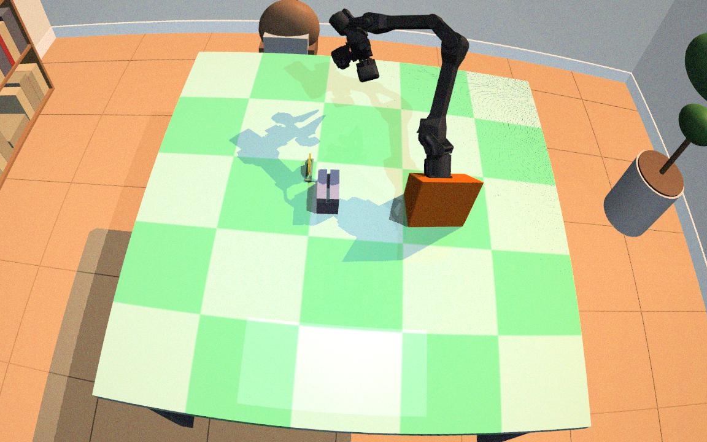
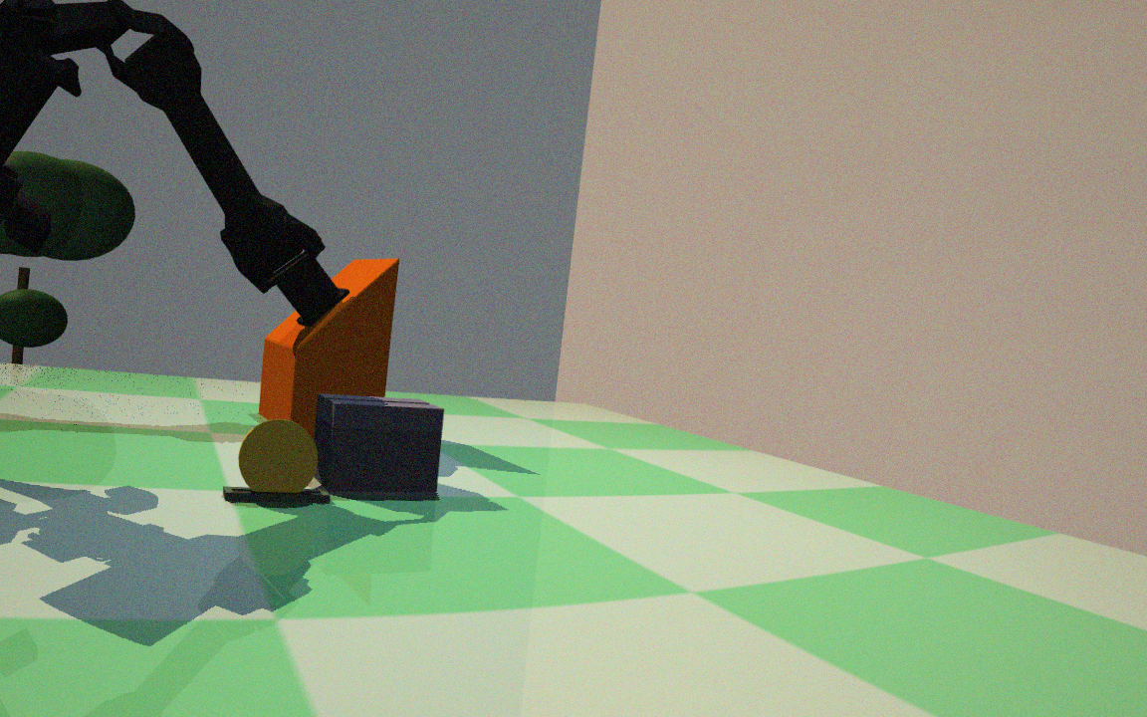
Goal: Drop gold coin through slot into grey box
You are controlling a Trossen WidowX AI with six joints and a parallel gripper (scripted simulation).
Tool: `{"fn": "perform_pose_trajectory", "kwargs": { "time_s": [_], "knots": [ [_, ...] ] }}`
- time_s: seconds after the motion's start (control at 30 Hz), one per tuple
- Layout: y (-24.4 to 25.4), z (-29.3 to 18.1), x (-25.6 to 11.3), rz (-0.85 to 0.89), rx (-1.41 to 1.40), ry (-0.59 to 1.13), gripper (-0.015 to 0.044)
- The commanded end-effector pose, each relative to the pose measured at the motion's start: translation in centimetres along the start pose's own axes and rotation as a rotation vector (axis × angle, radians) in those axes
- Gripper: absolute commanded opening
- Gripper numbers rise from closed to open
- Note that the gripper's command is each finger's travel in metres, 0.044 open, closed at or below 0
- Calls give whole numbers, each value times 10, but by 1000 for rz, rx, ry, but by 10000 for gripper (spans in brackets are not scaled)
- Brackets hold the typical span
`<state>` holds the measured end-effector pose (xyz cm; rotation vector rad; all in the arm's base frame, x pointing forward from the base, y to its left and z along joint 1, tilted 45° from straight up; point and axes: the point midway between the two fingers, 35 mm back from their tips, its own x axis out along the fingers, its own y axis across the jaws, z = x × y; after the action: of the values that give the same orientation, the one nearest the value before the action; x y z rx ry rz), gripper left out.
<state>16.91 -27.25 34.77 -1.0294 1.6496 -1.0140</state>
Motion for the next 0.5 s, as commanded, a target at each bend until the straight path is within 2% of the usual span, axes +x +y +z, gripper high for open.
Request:
{"fn": "perform_pose_trajectory", "kwargs": {
  "time_s": [0.0,0.23,0.47],
  "knots": [
    [35,61,-18,93,286,-143,161],
    [81,118,-49,241,596,-226,161],
    [129,155,-82,407,959,-190,161]
  ]
}}
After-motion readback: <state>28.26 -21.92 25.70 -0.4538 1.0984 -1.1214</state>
